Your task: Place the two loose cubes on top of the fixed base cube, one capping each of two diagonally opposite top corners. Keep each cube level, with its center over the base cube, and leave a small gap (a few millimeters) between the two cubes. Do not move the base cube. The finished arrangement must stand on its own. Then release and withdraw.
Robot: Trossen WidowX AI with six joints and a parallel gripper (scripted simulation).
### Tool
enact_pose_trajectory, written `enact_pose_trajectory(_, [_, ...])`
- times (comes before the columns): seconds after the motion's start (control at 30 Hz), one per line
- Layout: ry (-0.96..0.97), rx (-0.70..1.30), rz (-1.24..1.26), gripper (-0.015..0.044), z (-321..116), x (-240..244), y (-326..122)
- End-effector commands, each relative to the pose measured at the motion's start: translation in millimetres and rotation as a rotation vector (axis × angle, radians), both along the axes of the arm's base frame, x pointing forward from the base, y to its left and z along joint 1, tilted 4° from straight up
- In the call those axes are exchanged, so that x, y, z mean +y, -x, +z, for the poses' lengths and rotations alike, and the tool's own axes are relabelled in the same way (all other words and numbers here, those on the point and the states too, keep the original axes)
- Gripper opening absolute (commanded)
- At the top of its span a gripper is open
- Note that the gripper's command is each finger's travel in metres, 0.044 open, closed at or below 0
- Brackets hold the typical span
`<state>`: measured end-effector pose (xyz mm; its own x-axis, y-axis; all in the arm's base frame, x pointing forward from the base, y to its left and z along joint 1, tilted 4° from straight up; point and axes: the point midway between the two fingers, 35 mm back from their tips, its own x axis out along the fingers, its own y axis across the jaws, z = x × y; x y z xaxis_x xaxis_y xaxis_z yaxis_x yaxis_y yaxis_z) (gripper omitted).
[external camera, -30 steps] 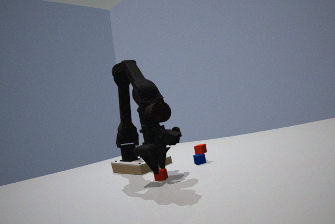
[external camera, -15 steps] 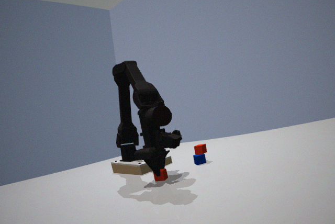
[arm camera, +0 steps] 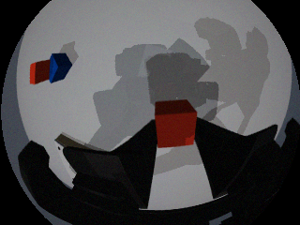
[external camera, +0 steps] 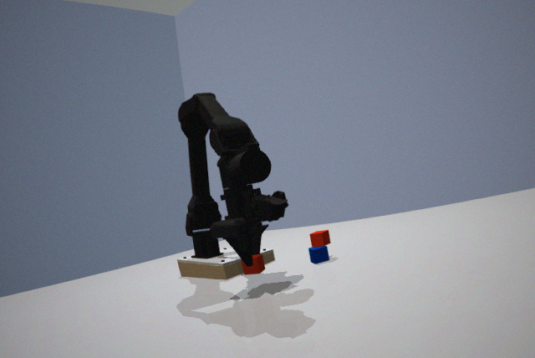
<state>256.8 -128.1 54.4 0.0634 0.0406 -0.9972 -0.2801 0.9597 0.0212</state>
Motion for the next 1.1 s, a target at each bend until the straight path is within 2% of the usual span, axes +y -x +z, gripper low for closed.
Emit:
enact_pose_trajectory(0.0, [0.000,-0.008,0.004,0.0105,12,-1,-2])
enact_pose_trajectory(0.73, [0.000,-0.008,-0.001,0.0105,74,-2,7])
enact_pose_trajectory(1.07, [-0.017,0.002,-0.242,0.0105,74,18,-4])
